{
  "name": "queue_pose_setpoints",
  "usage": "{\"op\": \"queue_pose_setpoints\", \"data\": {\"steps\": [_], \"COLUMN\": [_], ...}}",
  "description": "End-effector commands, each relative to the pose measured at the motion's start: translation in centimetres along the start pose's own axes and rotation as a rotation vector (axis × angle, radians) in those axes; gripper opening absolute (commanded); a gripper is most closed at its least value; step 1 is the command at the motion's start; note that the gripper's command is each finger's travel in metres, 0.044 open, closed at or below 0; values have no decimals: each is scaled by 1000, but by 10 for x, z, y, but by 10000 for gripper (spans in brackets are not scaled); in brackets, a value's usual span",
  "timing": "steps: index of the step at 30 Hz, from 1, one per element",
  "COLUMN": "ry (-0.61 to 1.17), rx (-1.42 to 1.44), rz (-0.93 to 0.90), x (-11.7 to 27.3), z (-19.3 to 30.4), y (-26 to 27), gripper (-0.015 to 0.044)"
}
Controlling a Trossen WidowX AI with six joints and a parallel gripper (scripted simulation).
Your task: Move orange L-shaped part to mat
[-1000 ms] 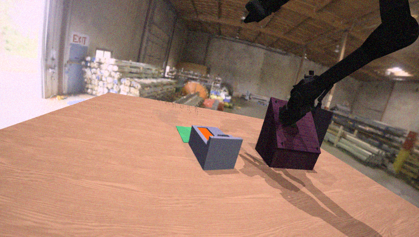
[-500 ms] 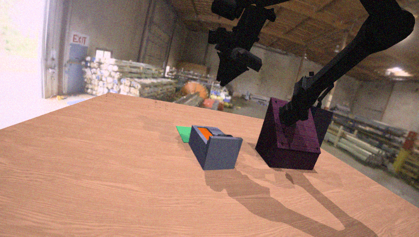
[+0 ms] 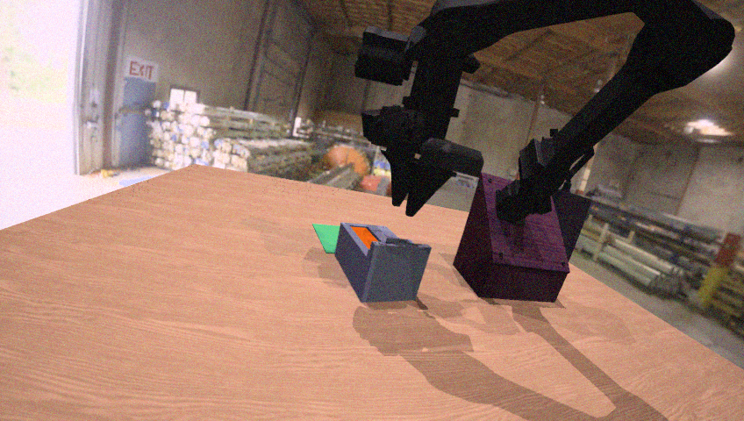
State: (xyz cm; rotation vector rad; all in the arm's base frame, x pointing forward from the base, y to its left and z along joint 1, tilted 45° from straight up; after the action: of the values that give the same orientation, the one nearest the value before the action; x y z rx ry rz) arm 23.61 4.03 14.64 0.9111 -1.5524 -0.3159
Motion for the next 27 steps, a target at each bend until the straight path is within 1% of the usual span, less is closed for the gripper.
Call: {"op": "queue_pose_setpoints", "data": {"steps": [1,3,5,15,27], "ry": [17,16,16,16,16], "rx": [-5,-5,-5,-5,-5], "rz": [-14,-18,-21,-21,-20], "x": [-35,-55,-63,-64,-82], "z": [2,4,5,5,5], "y": [1,3,4,4,4], "gripper": [180,180,180,180,180]}}
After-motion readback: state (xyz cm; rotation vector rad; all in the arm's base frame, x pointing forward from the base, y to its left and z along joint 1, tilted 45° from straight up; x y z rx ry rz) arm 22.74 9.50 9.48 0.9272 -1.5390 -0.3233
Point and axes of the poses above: the point midway between the two fingers, 35 mm back from their tips, its own x axis back along the fingers, its own y axis across the jaws, z = x × y, the point moved 8 cm from there along x, back along the fingers
